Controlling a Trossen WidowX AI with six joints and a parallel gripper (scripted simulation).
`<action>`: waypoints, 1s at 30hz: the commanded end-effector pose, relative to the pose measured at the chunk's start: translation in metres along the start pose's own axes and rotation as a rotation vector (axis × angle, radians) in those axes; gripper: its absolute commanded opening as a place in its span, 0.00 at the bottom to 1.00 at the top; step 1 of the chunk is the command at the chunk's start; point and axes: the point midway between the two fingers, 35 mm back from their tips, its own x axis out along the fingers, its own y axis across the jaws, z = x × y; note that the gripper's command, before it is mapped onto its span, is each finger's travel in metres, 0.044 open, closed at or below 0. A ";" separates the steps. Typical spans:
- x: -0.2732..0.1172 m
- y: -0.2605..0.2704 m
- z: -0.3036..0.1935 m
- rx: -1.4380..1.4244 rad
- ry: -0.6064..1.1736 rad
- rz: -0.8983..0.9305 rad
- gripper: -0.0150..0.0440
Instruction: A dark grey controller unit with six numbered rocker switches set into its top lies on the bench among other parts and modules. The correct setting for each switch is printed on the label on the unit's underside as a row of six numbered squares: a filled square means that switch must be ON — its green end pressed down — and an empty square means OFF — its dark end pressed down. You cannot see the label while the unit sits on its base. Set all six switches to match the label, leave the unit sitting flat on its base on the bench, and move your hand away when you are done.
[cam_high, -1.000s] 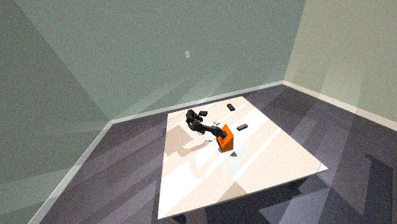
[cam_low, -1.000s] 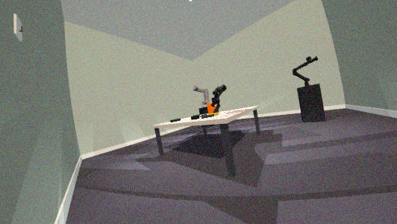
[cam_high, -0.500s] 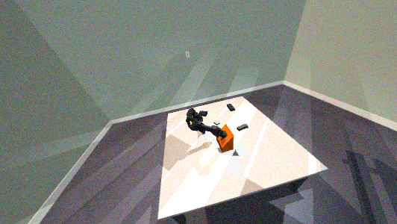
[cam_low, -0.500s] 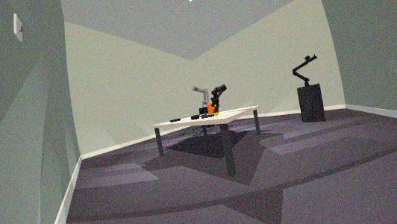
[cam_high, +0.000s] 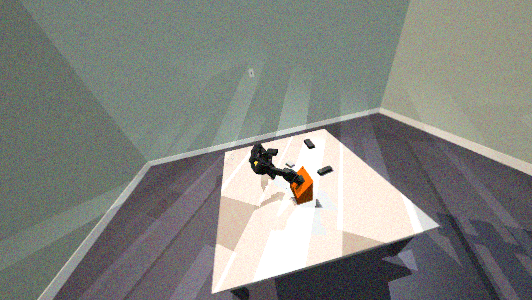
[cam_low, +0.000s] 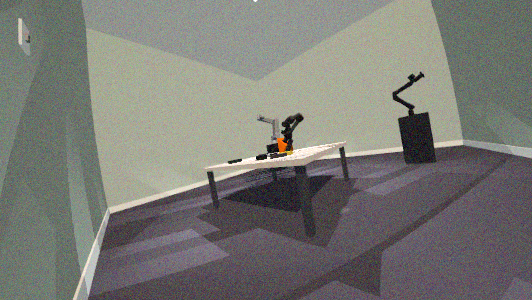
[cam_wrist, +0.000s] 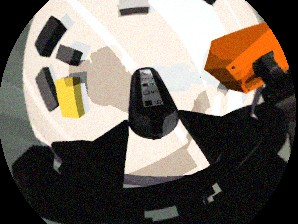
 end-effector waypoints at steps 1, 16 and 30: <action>0.002 -0.001 0.007 0.003 -0.009 -0.013 0.83; 0.000 -0.001 0.019 0.003 -0.009 -0.014 0.83; -0.002 -0.001 0.033 0.003 -0.010 -0.014 0.83</action>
